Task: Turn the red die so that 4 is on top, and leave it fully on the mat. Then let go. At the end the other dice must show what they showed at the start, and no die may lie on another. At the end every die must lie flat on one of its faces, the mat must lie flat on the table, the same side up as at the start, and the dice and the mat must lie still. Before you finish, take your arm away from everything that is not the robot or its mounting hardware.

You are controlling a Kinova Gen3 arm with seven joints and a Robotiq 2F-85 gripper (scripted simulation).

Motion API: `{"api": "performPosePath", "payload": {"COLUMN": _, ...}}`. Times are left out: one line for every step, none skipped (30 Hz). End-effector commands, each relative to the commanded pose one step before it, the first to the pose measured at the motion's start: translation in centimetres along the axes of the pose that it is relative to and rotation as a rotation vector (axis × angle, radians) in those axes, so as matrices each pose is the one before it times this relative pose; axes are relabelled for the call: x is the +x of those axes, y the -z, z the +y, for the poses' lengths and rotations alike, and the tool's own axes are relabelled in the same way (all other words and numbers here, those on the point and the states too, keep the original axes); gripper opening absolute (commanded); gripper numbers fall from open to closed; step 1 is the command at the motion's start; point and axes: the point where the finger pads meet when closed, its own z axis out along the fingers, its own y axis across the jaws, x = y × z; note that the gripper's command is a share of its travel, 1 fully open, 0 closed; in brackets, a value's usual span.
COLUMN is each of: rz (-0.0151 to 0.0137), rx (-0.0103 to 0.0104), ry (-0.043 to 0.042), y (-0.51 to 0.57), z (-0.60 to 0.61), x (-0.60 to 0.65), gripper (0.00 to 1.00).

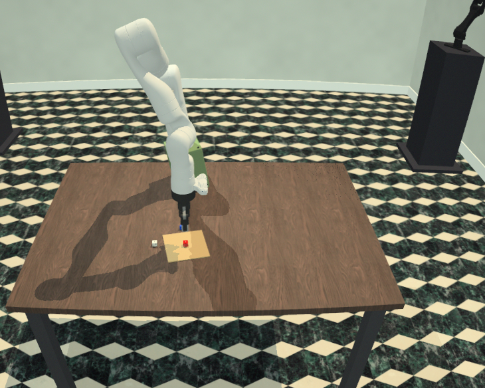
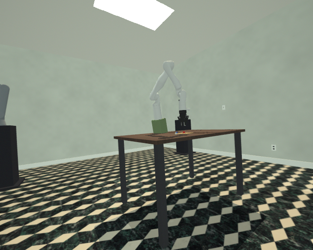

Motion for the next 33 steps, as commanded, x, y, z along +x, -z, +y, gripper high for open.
{"api": "performPosePath", "payload": {"rz": 0.00018, "rx": -0.00161, "ry": 0.00006, "y": 0.059, "z": 0.059, "x": 0.011, "gripper": 0.31}}
{"api": "performPosePath", "payload": {"rz": 0.0, "rx": 0.0, "ry": 0.0, "y": 0.0, "z": 0.0, "x": 0.0, "gripper": 0.31}}
{"api": "performPosePath", "payload": {"rz": 0.0, "rx": 0.0, "ry": 0.0, "y": 0.0, "z": 0.0, "x": 0.0, "gripper": 0.31}}
{"api": "performPosePath", "payload": {"rz": 0.0, "rx": 0.0, "ry": 0.0, "y": 0.0, "z": 0.0, "x": 0.0, "gripper": 0.31}}
{"api": "performPosePath", "payload": {"rz": 0.0, "rx": 0.0, "ry": 0.0, "y": 0.0, "z": 0.0, "x": 0.0, "gripper": 0.31}}
{"api": "performPosePath", "payload": {"rz": 0.0, "rx": 0.0, "ry": 0.0, "y": 0.0, "z": 0.0, "x": 0.0, "gripper": 0.31}}
{"api": "performPosePath", "payload": {"rz": 0.0, "rx": 0.0, "ry": 0.0, "y": 0.0, "z": 0.0, "x": 0.0, "gripper": 0.31}}
{"api": "performPosePath", "payload": {"rz": 0.0, "rx": 0.0, "ry": 0.0, "y": 0.0, "z": 0.0, "x": 0.0, "gripper": 0.31}}
{"api": "performPosePath", "payload": {"rz": 0.0, "rx": 0.0, "ry": 0.0, "y": 0.0, "z": 0.0, "x": 0.0, "gripper": 0.31}}
{"api": "performPosePath", "payload": {"rz": 0.0, "rx": 0.0, "ry": 0.0, "y": 0.0, "z": 0.0, "x": 0.0, "gripper": 0.31}}
{"api": "performPosePath", "payload": {"rz": 0.0, "rx": 0.0, "ry": 0.0, "y": 0.0, "z": 0.0, "x": 0.0, "gripper": 0.31}}
{"api": "performPosePath", "payload": {"rz": 0.0, "rx": 0.0, "ry": 0.0, "y": 0.0, "z": 0.0, "x": 0.0, "gripper": 0.31}}
{"api": "performPosePath", "payload": {"rz": 0.0, "rx": 0.0, "ry": 0.0, "y": 0.0, "z": 0.0, "x": 0.0, "gripper": 0.31}}
{"api": "performPosePath", "payload": {"rz": 0.0, "rx": 0.0, "ry": 0.0, "y": 0.0, "z": 0.0, "x": 0.0, "gripper": 0.31}}
{"api": "performPosePath", "payload": {"rz": 0.0, "rx": 0.0, "ry": 0.0, "y": 0.0, "z": 0.0, "x": 0.0, "gripper": 0.31}}
{"api": "performPosePath", "payload": {"rz": 0.0, "rx": 0.0, "ry": 0.0, "y": 0.0, "z": 0.0, "x": 0.0, "gripper": 0.31}}
{"api": "performPosePath", "payload": {"rz": 0.0, "rx": 0.0, "ry": 0.0, "y": 0.0, "z": 0.0, "x": 0.0, "gripper": 0.31}}
{"api": "performPosePath", "payload": {"rz": 0.0, "rx": 0.0, "ry": 0.0, "y": 0.0, "z": 0.0, "x": 0.0, "gripper": 0.31}}
{"api": "performPosePath", "payload": {"rz": 0.0, "rx": 0.0, "ry": 0.0, "y": 0.0, "z": 0.0, "x": 0.0, "gripper": 0.31}}
{"api": "performPosePath", "payload": {"rz": 0.0, "rx": 0.0, "ry": 0.0, "y": -0.002, "z": 0.0, "x": 0.0, "gripper": 0.31}}
{"api": "performPosePath", "payload": {"rz": 0.0, "rx": 0.00001, "ry": 0.0, "y": -0.005, "z": 0.0, "x": 0.0, "gripper": 0.31}}
{"api": "performPosePath", "payload": {"rz": 0.0, "rx": 0.00002, "ry": 0.00001, "y": -0.01, "z": 0.0, "x": 0.0, "gripper": 0.31}}
{"api": "performPosePath", "payload": {"rz": 0.0, "rx": 0.00004, "ry": 0.00001, "y": -0.016, "z": 0.001, "x": 0.0, "gripper": 0.31}}
{"api": "performPosePath", "payload": {"rz": -0.00001, "rx": 0.00006, "ry": 0.00002, "y": -0.022, "z": 0.001, "x": 0.0, "gripper": 0.31}}
{"api": "performPosePath", "payload": {"rz": -0.00001, "rx": 0.00008, "ry": 0.00002, "y": -0.03, "z": 0.001, "x": 0.0, "gripper": 0.31}}
{"api": "performPosePath", "payload": {"rz": -0.00001, "rx": 0.0001, "ry": 0.00003, "y": -0.039, "z": 0.001, "x": 0.0, "gripper": 0.31}}
{"api": "performPosePath", "payload": {"rz": -0.00001, "rx": 0.00012, "ry": 0.00004, "y": -0.048, "z": 0.002, "x": -0.001, "gripper": 0.31}}
{"api": "performPosePath", "payload": {"rz": -0.00001, "rx": 0.00015, "ry": 0.00005, "y": -0.057, "z": 0.002, "x": -0.001, "gripper": 0.31}}
{"api": "performPosePath", "payload": {"rz": -0.00002, "rx": 0.00017, "ry": 0.00006, "y": -0.067, "z": 0.002, "x": -0.001, "gripper": 0.31}}
{"api": "performPosePath", "payload": {"rz": -0.00002, "rx": 0.0002, "ry": 0.00007, "y": -0.077, "z": 0.002, "x": -0.001, "gripper": 0.31}}
{"api": "performPosePath", "payload": {"rz": 0.0, "rx": 0.0, "ry": 0.0, "y": 0.0, "z": 0.0, "x": 0.0, "gripper": 0.31}}
{"api": "performPosePath", "payload": {"rz": 0.0, "rx": 0.0, "ry": 0.0, "y": 0.0, "z": 0.0, "x": 0.0, "gripper": 0.31}}
{"api": "performPosePath", "payload": {"rz": -0.00002, "rx": 0.00023, "ry": 0.00009, "y": -0.088, "z": 0.002, "x": -0.001, "gripper": 0.31}}
